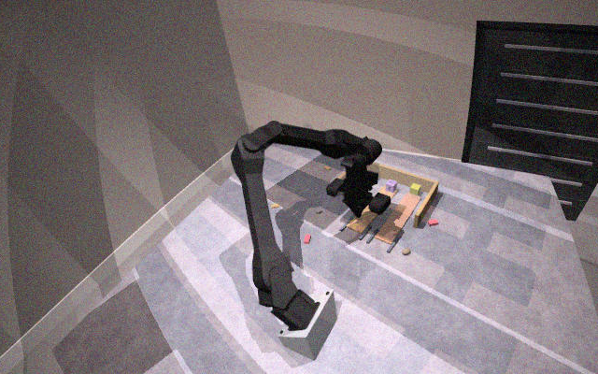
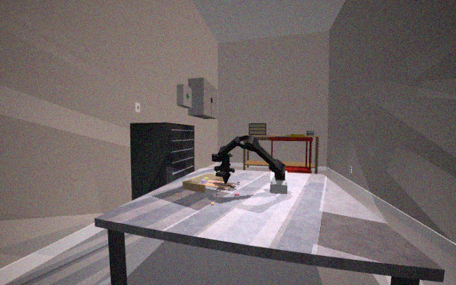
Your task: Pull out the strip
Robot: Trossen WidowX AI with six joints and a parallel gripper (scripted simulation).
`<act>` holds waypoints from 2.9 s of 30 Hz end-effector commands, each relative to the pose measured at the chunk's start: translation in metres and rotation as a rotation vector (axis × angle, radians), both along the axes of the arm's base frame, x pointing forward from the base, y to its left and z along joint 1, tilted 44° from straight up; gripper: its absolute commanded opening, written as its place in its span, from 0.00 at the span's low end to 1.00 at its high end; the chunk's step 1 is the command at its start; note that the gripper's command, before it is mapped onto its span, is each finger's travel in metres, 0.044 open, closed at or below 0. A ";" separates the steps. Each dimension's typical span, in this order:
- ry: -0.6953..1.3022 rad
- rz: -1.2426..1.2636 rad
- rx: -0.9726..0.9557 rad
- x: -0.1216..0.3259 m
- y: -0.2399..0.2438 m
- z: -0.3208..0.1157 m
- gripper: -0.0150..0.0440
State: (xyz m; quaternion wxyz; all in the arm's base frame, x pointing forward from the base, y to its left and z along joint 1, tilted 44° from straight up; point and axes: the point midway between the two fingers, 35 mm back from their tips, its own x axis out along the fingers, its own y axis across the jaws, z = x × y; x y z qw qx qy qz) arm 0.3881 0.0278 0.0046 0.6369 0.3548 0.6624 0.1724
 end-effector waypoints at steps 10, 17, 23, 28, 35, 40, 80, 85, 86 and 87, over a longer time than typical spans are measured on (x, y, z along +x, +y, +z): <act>0.008 -0.004 0.007 -0.001 0.015 -0.016 0.25; 0.008 -0.004 0.008 -0.001 0.019 -0.020 0.25; 0.008 -0.004 0.008 -0.001 0.019 -0.020 0.25; 0.008 -0.004 0.008 -0.001 0.019 -0.020 0.25; 0.008 -0.004 0.008 -0.001 0.019 -0.020 0.25; 0.008 -0.004 0.008 0.000 0.019 -0.020 0.25; 0.009 -0.004 0.008 -0.022 0.026 -0.020 0.25; 0.009 -0.004 0.008 -0.030 0.028 -0.019 0.25; 0.009 -0.004 0.008 -0.031 0.028 -0.019 0.25; 0.009 -0.004 0.008 -0.032 0.028 -0.019 0.25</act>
